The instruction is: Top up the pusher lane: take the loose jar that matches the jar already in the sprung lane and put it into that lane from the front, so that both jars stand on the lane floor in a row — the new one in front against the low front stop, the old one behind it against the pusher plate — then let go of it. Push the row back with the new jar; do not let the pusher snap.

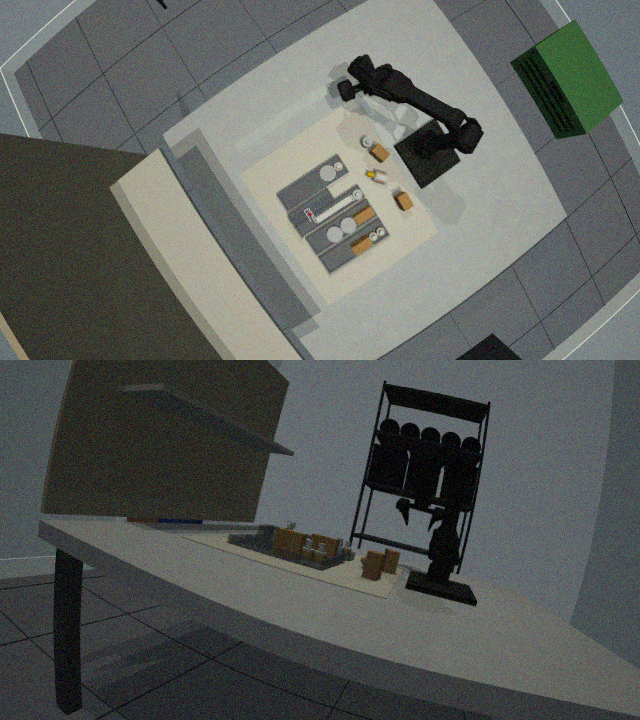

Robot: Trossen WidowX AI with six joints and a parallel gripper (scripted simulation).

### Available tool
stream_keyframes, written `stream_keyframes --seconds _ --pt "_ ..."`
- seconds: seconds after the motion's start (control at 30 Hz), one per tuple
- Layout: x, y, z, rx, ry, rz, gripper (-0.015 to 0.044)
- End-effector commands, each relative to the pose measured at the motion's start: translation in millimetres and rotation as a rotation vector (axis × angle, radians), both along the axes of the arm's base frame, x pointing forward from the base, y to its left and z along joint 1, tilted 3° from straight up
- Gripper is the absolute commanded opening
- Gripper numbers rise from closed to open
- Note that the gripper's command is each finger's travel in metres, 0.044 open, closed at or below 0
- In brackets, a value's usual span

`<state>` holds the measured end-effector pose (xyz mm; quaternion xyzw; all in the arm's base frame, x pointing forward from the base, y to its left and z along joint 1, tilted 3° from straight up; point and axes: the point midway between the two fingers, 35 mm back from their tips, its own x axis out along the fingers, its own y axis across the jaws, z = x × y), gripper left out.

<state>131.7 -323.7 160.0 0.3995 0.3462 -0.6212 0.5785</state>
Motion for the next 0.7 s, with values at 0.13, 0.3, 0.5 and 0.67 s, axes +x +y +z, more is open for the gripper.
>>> stream_keyframes --seconds 0.13,0.3,0.5,0.67 --pt "55.5 125.8 -37.1 0.319 0.124 0.65 0.044" --pt "59.4 186.4 -47.0 0.462 0.177 0.944 0.044" --pt "58.9 186.3 -47.1 0.463 0.178 0.948 0.044" --pt "58.9 186.3 -49.2 0.463 0.178 0.948 0.044"
